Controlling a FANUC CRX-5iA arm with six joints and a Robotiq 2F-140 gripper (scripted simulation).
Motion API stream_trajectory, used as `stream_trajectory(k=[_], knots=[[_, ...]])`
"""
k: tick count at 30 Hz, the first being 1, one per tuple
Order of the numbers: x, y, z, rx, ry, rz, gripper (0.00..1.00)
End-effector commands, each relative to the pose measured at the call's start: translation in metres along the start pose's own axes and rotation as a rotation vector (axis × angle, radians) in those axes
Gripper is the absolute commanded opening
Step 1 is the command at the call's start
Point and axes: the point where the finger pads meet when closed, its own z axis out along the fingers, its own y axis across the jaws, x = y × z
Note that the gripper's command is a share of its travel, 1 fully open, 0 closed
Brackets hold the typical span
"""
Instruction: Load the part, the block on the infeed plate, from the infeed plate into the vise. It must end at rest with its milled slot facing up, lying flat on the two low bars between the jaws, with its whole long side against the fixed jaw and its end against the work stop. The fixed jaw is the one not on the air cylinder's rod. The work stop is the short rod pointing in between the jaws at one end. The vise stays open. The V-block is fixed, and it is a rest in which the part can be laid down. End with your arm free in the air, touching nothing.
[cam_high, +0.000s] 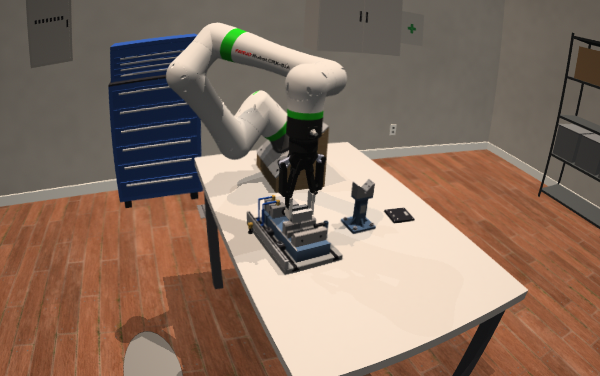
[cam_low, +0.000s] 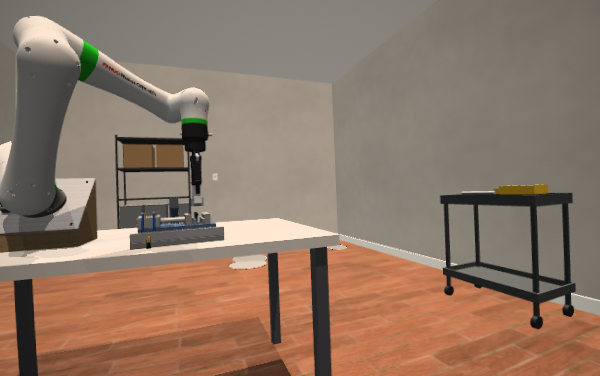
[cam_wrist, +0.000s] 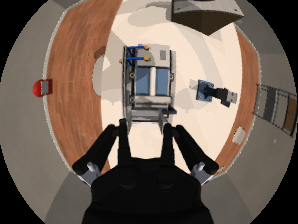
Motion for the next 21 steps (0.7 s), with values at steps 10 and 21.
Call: stream_trajectory(k=[10,21], knots=[[-0.0002,0.0001,0.0026,0.0,0.0,0.0,0.0],[-0.0002,0.0001,0.0079,0.0,0.0,0.0,0.0]])
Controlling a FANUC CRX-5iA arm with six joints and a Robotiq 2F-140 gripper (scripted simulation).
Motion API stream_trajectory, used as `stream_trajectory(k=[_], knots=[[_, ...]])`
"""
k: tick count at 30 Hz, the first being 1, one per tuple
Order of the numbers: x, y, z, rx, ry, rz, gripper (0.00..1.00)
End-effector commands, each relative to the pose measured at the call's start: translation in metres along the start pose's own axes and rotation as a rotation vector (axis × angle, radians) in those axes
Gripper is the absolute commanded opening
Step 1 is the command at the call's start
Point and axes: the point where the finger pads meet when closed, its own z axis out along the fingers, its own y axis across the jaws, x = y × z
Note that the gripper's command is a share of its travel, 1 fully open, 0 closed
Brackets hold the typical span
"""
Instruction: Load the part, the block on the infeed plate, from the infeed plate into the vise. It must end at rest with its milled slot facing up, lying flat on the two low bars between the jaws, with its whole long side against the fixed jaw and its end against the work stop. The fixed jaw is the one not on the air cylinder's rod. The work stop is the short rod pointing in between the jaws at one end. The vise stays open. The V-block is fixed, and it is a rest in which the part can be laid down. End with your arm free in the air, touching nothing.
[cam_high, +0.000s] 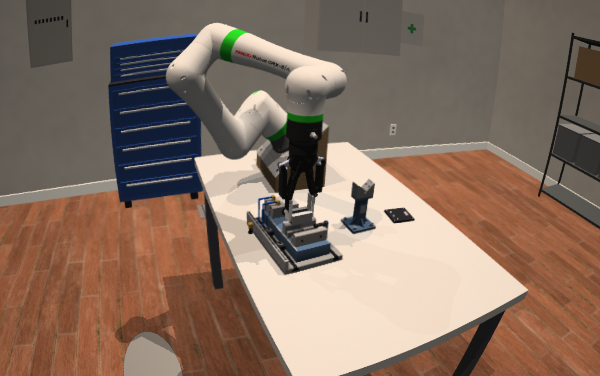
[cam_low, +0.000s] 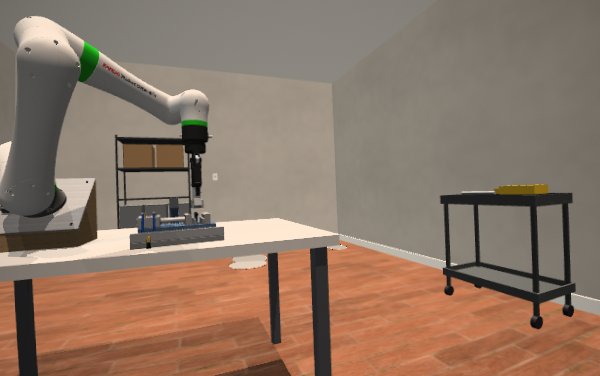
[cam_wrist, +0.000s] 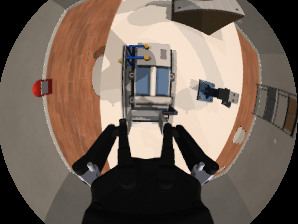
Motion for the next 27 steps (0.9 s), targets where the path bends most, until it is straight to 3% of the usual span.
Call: stream_trajectory(k=[1,27], knots=[[0.0,0.0,0.001,0.0,-0.001,0.0,0.0],[0.0,0.0,0.015,0.0,-0.001,0.0,0.0]])
